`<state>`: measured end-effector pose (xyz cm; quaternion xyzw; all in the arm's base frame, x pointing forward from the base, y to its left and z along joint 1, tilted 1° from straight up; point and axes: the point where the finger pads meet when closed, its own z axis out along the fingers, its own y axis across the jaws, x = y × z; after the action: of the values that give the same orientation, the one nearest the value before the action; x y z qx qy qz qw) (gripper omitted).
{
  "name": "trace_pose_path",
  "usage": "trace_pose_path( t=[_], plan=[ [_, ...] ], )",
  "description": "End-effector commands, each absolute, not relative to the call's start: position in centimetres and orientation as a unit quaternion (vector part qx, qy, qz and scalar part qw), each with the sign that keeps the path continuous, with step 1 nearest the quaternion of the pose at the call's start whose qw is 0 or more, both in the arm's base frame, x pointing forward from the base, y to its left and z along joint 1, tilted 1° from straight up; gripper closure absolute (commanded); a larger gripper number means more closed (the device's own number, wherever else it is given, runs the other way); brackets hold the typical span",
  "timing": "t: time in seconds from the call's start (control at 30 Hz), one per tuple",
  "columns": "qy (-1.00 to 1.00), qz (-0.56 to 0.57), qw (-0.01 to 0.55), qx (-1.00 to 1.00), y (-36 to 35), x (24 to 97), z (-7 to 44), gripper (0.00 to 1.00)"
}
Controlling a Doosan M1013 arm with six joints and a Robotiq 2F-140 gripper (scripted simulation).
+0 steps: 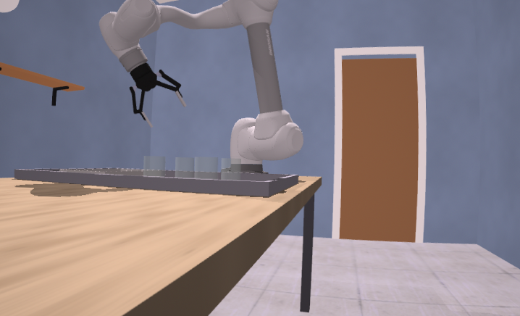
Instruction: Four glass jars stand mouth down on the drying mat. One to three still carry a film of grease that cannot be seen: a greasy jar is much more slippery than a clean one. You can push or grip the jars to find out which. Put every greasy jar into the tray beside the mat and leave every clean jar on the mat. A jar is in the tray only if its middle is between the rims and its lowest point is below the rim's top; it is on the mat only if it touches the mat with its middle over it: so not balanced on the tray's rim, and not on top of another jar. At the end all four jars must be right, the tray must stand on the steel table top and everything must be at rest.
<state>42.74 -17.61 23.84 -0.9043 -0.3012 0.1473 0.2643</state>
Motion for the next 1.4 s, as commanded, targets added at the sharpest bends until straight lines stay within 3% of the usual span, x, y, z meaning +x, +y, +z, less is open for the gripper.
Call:
trace_pose_path(
  t=[0.0,0.93,1.37],
  plan=[
    [-0.332,0.157,0.258,-0.894,-14.5,42.2,23.7,0.00],
    [-0.478,0.201,0.229,-0.824,0.7,38.0,23.4,0.00],
    [-0.571,0.181,0.219,-0.770,-0.9,40.5,23.6,0.00]
  ],
)
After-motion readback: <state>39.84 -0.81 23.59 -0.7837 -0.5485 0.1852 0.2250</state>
